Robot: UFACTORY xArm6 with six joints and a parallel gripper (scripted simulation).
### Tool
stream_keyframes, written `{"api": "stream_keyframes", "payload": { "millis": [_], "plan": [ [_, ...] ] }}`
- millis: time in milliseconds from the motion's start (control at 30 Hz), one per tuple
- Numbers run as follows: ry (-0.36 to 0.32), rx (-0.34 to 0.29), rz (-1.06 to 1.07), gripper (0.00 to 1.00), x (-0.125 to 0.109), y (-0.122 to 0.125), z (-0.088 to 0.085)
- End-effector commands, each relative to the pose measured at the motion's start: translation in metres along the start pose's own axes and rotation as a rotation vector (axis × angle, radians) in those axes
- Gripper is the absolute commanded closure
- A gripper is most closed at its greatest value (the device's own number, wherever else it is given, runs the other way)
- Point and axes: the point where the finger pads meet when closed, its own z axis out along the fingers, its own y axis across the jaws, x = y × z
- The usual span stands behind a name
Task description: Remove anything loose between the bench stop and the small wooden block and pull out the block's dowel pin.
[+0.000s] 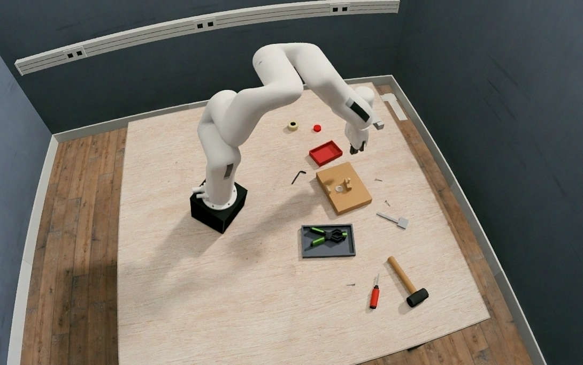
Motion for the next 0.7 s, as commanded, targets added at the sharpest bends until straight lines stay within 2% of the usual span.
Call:
{"api": "stream_keyframes", "payload": {
  "millis": [0,133,267,667],
  "plan": [
    [0.010,0.017,-0.006,1.00,-0.022,0.039,-0.004],
    [0.006,0.019,-0.007,1.00,-0.039,0.061,-0.003],
    [0.005,0.020,-0.008,1.00,-0.049,0.071,-0.002],
    [0.004,0.020,-0.008,1.00,-0.052,0.075,-0.002]
  ]
}}
